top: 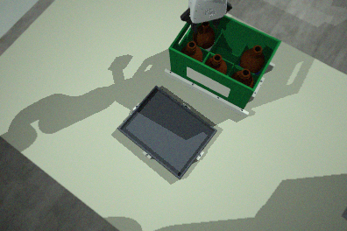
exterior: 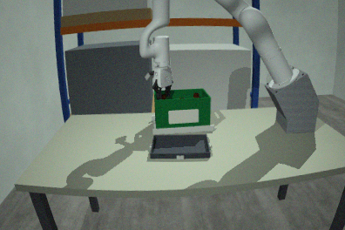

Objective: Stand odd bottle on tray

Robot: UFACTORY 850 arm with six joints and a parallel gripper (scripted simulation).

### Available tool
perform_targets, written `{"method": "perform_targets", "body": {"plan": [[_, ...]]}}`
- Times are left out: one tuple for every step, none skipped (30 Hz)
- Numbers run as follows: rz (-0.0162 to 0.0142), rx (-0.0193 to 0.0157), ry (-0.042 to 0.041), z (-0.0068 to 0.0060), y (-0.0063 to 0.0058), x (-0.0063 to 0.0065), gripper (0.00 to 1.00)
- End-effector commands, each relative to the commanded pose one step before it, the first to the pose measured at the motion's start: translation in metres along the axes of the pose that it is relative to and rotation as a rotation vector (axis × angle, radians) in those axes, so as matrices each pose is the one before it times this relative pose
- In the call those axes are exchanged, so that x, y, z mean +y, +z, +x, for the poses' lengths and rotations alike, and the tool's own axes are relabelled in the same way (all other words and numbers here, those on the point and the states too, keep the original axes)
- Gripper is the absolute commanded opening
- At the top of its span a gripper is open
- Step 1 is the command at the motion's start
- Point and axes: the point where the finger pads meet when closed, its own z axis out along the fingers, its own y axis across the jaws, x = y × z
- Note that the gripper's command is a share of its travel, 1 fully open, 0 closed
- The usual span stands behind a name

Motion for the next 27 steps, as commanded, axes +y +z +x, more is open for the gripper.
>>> {"method": "perform_targets", "body": {"plan": [[0.00705, 0.00506, -0.00017, 0.00064, 0.00083, -0.00029, 0.65], [-0.00001, 0.0, 0.0, 0.0, 0.00022, 0.0, 0.65], [-0.00001, 0.0, 0.0, 0.0, 0.00018, 0.0, 0.65], [-0.00001, 0.0, 0.0, 0.0, 0.00014, 0.0, 0.65], [-0.00001, 0.0, 0.0, 0.0, 0.0001, 0.0, 0.65], [-0.00001, 0.0, 0.0, 0.0, 0.00007, 0.0, 0.65], [0.0, 0.0, 0.0, 0.0, 0.00005, 0.0, 0.65], [0.0, 0.0, 0.0, 0.0, 0.00002, 0.0, 0.65], [0.0, 0.0, 0.0, 0.0, 0.00001, 0.0, 0.65], [0.0, 0.0, 0.0, 0.0, 0.0, 0.0, 0.65], [0.0, 0.0, 0.0, 0.0, 0.0, 0.0, 0.65], [0.0, 0.0, 0.0, 0.0, 0.0, 0.0, 0.65], [0.0, 0.0, 0.0, 0.0, 0.0, 0.0, 0.65], [0.0, 0.0, 0.0, 0.0, 0.0, 0.0, 0.65], [0.0, 0.0, 0.0, 0.0, 0.0, 0.0, 0.65], [0.0, 0.0, 0.0, 0.0, 0.0, 0.0, 0.65], [0.0, 0.0, 0.0, 0.0, 0.0, 0.0, 0.65], [0.0, 0.0, 0.0, 0.0, 0.0, 0.0, 0.65], [0.0, 0.0, 0.0, 0.0, 0.0, 0.0, 0.65], [0.0, 0.0, 0.0, 0.0, 0.0, 0.0, 0.65], [0.0, 0.0, 0.0, 0.0, 0.0, 0.0, 0.65], [0.0, 0.0, 0.0, 0.0, 0.0, 0.0, 0.0], [0.0, 0.0, 0.0, 0.0, 0.0, 0.0, 0.0], [0.0, 0.0, 0.0, 0.0, 0.0, 0.0, 0.0], [0.0, 0.0, 0.0, 0.0, 0.0, 0.0, 0.0], [0.0, 0.0, 0.0, 0.0, 0.0, 0.0, 0.0], [0.0, 0.0, 0.0, 0.0, 0.0, 0.0, 0.0]]}}
